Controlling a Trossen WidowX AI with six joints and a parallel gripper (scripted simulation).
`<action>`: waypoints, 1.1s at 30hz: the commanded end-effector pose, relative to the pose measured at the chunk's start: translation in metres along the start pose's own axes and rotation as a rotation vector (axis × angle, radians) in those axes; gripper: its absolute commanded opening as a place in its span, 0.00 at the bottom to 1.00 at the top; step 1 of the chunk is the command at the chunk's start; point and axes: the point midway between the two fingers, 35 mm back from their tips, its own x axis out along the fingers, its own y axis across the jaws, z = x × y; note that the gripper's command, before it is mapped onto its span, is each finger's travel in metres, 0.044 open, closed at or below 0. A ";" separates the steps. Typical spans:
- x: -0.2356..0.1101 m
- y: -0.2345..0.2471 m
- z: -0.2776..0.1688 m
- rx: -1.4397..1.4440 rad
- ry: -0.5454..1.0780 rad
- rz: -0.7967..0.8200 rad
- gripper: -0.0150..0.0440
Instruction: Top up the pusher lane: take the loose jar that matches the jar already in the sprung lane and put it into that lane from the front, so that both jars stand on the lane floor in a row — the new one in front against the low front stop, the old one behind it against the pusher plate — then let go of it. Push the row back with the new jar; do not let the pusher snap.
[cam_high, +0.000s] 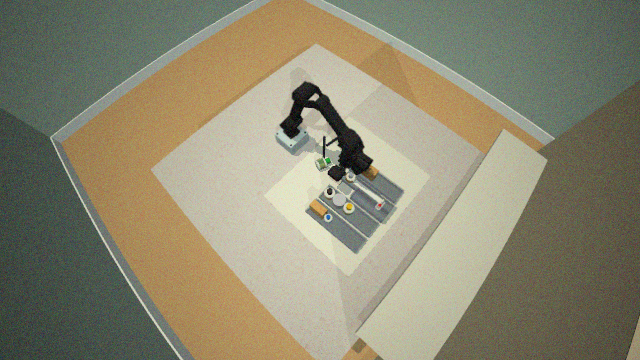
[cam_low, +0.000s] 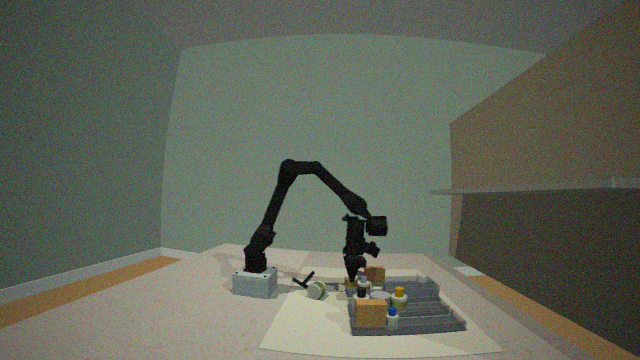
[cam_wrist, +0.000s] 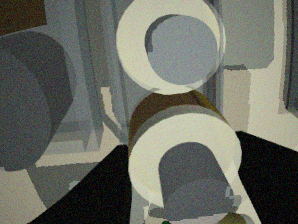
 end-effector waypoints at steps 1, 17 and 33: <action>-0.003 0.000 0.010 0.001 -0.026 0.002 0.25; -0.005 0.000 0.017 0.001 -0.027 0.001 0.25; -0.007 0.000 0.022 0.001 -0.027 0.001 0.25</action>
